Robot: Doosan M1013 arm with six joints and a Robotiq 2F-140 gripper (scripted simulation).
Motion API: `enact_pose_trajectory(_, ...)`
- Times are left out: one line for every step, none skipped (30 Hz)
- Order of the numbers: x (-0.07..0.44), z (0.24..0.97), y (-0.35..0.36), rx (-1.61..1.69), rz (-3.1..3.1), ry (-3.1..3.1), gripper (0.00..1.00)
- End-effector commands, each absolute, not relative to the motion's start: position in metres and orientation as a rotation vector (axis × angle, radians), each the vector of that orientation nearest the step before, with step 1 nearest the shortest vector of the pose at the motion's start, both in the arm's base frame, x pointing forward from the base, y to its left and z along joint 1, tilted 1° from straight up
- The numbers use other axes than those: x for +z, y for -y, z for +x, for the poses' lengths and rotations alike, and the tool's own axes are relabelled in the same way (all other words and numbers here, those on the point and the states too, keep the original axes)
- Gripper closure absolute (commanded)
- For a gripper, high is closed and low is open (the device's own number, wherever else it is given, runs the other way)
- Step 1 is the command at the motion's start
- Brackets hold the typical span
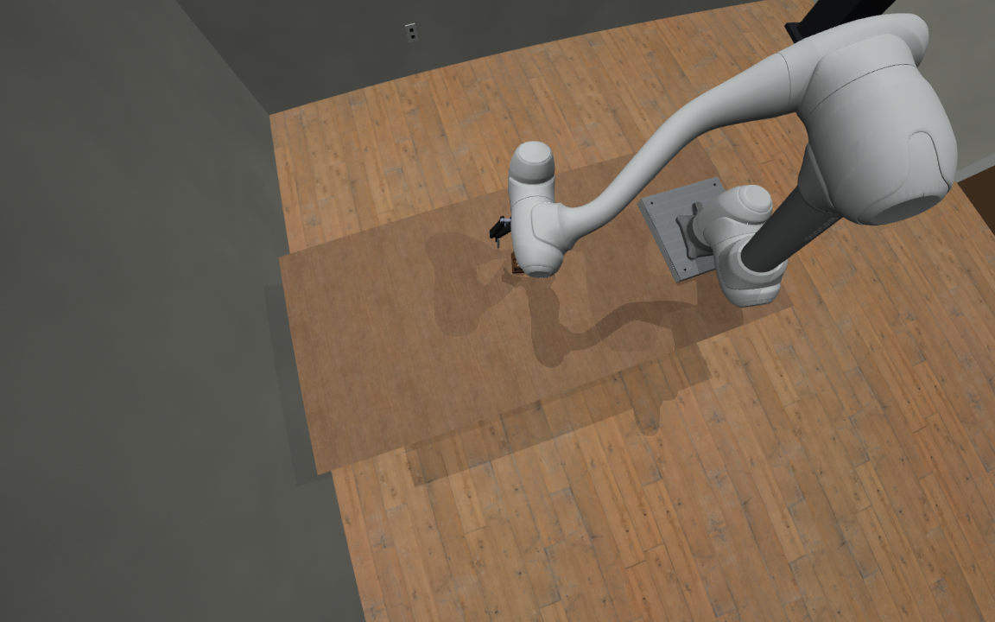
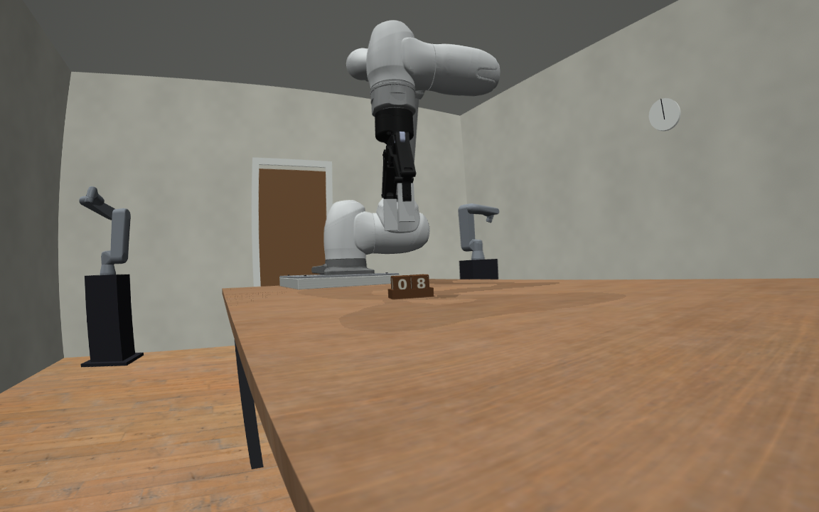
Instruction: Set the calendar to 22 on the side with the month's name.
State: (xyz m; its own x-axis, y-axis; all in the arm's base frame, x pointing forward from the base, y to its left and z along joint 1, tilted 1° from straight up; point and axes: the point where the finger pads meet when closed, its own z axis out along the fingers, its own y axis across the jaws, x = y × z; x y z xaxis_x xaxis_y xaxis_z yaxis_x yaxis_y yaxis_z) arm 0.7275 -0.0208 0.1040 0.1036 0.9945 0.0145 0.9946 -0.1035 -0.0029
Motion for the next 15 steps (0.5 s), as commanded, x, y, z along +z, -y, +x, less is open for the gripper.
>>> enact_pose_trajectory(0.104, 0.728, 0.021, -0.014, -2.325, 2.095, 0.00)
enact_pose_trajectory(0.104, 0.728, 0.021, -0.014, -2.325, 2.095, 0.00)
enact_pose_trajectory(0.104, 0.728, 0.021, -0.014, -2.325, 2.095, 0.00)
enact_pose_trajectory(0.105, 0.728, 0.021, -0.014, -2.325, 2.095, 0.00)
enact_pose_trajectory(0.105, 0.728, 0.021, -0.014, -2.325, 2.095, 0.00)
enact_pose_trajectory(0.106, 0.728, 0.021, -0.014, -2.325, 2.095, 0.00)
enact_pose_trajectory(0.108, 0.728, 0.021, -0.014, -2.325, 2.095, 0.00)
enact_pose_trajectory(0.109, 0.728, 0.021, -0.014, -2.325, 2.095, 0.00)
enact_pose_trajectory(0.111, 0.728, 0.021, -0.014, -2.325, 2.095, 0.00)
enact_pose_trajectory(0.114, 0.728, 0.021, -0.014, -2.325, 2.095, 0.00)
enact_pose_trajectory(0.116, 0.728, 0.021, -0.014, -2.325, 2.095, 0.00)
enact_pose_trajectory(0.119, 0.728, 0.021, -0.014, -2.325, 2.095, 0.00)
enact_pose_trajectory(0.119, 0.728, 0.021, -0.014, -2.325, 2.095, 0.00)
enact_pose_trajectory(0.119, 0.728, 0.021, -0.014, -2.325, 2.095, 0.00)
enact_pose_trajectory(0.122, 0.728, 0.021, -0.014, -2.325, 2.095, 0.00)
